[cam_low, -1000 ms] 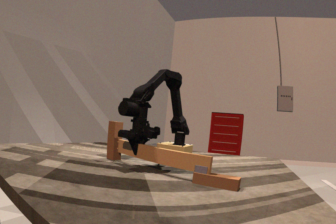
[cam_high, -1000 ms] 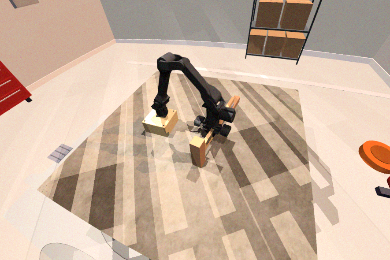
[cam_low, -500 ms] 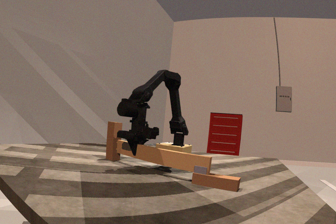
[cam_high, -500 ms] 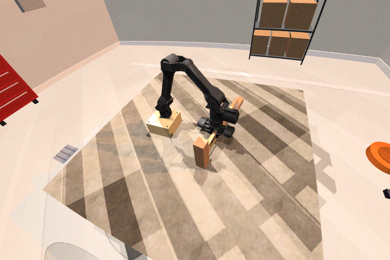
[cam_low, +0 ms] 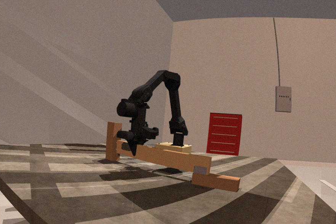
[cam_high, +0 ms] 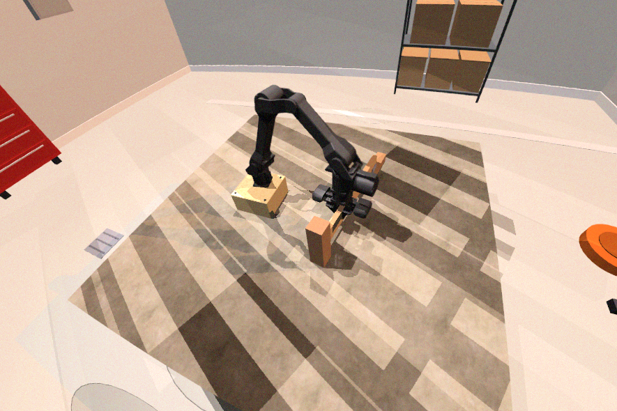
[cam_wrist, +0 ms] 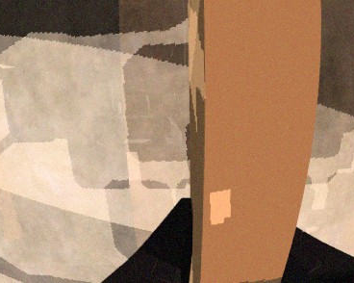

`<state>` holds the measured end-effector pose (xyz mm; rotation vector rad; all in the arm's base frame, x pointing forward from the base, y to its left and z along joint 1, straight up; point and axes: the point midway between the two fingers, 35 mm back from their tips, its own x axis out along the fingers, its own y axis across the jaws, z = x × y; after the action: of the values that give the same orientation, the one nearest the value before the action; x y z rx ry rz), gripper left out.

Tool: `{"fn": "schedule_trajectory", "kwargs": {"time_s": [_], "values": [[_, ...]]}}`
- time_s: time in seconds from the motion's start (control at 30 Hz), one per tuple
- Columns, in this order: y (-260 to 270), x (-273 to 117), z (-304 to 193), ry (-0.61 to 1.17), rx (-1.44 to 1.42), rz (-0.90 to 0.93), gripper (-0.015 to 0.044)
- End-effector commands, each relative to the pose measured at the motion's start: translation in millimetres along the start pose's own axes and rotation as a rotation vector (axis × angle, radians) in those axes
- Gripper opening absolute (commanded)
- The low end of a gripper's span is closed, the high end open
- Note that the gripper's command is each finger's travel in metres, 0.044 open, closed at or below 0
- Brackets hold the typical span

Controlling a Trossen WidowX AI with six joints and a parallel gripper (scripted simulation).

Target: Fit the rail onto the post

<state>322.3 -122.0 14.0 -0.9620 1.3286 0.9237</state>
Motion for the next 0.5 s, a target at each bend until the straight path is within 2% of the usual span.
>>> {"fn": "schedule_trajectory", "kwargs": {"time_s": [0.0, 0.47], "values": [[-1.1, -0.5, 0.7, 0.005, 0.000, -0.004, 0.0000], [-1.5, -0.8, 2.0, 0.005, 0.000, -0.004, 0.0000]]}}
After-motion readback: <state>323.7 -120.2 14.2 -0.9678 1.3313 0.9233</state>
